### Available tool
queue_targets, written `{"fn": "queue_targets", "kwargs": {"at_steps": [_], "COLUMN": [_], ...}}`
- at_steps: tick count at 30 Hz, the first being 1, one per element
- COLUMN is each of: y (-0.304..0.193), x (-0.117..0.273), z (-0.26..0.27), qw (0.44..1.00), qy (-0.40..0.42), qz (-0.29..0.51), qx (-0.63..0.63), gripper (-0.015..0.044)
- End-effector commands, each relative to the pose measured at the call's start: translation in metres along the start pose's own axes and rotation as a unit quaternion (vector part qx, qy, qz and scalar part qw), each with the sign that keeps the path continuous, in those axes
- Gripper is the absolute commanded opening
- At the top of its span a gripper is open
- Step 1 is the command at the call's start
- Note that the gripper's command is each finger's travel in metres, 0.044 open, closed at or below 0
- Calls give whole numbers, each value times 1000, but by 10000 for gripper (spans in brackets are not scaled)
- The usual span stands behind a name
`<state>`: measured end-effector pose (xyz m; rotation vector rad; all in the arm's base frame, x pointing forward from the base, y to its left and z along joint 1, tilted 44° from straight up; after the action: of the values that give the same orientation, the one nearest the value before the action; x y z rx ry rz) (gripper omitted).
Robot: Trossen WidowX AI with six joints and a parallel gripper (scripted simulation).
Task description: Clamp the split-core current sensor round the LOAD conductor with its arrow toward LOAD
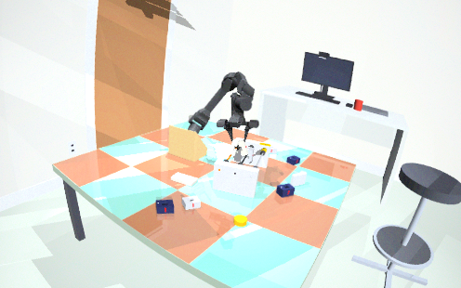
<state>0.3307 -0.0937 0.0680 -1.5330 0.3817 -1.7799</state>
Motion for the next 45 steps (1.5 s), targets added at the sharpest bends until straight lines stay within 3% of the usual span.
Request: {"fn": "queue_targets", "kwargs": {"at_steps": [1,10,45], "y": [5,10,8], "x": [-4,-20,-70], "z": [23,69,76], "qw": [1000,998,998], "qy": [22,57,58], "qz": [1,18,20], "qx": [-6,-21,-21], "gripper": [0,0,0]}}
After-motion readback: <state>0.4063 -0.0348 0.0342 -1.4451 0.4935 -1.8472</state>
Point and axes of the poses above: the point midway between the two fingers, 35 mm back from their tips, its own x axis back along the fingers, its own z axis across the jaws, y = z × x, the point moved 6 cm from there along x, back along the fingers, and after that the axes turned 4 degrees about -x, right-handed, at the moved point
